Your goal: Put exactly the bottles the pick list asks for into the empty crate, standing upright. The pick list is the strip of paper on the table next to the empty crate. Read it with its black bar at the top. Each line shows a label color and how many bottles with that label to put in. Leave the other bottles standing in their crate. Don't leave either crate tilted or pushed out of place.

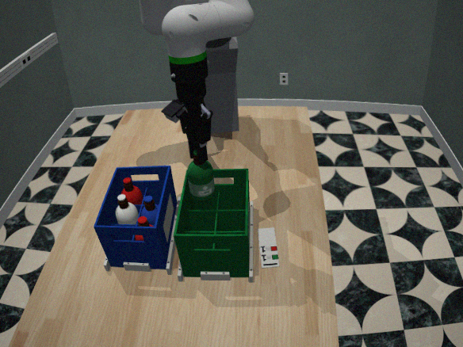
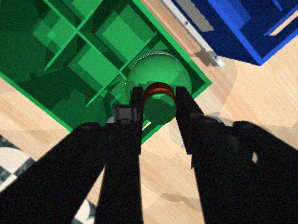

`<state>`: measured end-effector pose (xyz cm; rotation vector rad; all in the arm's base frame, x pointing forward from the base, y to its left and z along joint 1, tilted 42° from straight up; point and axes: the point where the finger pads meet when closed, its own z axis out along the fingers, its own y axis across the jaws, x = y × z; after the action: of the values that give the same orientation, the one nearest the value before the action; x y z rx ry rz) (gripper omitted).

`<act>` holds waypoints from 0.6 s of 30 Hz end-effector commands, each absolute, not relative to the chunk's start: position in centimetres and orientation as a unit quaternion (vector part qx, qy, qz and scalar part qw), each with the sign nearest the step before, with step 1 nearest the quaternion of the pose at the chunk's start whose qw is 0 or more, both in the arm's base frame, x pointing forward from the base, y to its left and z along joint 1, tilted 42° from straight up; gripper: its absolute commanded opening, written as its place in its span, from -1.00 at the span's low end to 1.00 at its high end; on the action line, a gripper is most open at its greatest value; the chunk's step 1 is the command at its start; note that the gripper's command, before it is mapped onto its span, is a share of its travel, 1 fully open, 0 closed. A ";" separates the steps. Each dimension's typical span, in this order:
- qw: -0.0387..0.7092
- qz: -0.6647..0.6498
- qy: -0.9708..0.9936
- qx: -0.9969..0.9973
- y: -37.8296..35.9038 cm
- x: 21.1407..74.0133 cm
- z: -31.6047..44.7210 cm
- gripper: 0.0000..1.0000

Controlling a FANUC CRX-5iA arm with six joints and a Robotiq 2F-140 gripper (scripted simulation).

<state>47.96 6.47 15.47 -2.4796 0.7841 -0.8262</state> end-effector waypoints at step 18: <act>0.205 -0.297 0.281 -0.889 6.8 49.0 14.4 -0.80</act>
<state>48.94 6.77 14.33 -2.4797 0.7842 -0.8260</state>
